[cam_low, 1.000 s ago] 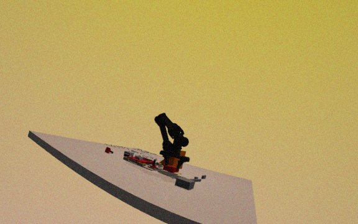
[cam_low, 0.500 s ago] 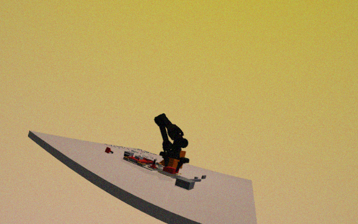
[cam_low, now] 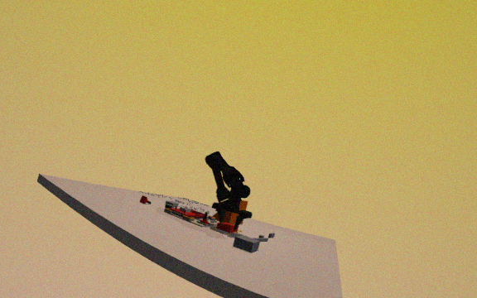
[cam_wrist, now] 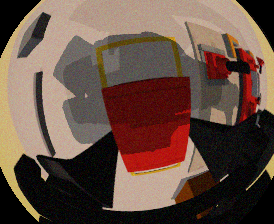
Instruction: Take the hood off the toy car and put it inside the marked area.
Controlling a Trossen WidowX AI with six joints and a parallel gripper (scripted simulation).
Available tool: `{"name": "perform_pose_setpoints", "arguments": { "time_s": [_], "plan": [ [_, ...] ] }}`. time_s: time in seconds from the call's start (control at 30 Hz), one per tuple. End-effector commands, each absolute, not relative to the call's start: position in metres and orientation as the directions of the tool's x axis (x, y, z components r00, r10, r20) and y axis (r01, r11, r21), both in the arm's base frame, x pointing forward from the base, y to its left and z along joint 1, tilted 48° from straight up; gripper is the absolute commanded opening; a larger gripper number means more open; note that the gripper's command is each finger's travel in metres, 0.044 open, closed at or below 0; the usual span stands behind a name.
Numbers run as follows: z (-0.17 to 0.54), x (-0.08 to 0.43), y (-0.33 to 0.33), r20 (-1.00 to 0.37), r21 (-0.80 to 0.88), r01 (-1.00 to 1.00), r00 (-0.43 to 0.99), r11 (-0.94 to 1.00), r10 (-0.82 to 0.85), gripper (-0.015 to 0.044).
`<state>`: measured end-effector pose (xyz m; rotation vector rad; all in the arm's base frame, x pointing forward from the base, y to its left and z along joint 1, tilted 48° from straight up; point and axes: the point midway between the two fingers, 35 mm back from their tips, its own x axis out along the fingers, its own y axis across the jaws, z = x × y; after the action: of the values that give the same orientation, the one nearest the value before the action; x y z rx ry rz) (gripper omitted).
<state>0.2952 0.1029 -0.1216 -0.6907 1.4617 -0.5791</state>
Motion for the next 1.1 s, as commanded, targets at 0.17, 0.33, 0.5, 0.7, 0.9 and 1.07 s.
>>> {"name": "perform_pose_setpoints", "arguments": {
  "time_s": [0.17, 0.33, 0.5, 0.7, 0.9, 1.07],
  "plan": [
    [-0.121, 0.295, 0.103, -0.687, -0.727, -0.058, 0.039, 0.684, -0.726, 0.0263],
    [-0.121, 0.295, 0.103, -0.687, -0.727, -0.058, 0.039, 0.684, -0.726, 0.0394],
    [-0.108, 0.296, 0.119, -0.687, -0.727, -0.059, 0.038, 0.684, -0.726, 0.044],
    [-0.073, 0.293, 0.157, -0.682, -0.731, -0.059, 0.035, 0.68, -0.73, 0.044],
    [-0.073, 0.293, 0.157, -0.682, -0.731, -0.059, 0.035, 0.68, -0.73, 0.044],
    [-0.073, 0.293, 0.157, -0.682, -0.731, -0.059, 0.035, 0.68, -0.73, 0.044]
  ]
}}
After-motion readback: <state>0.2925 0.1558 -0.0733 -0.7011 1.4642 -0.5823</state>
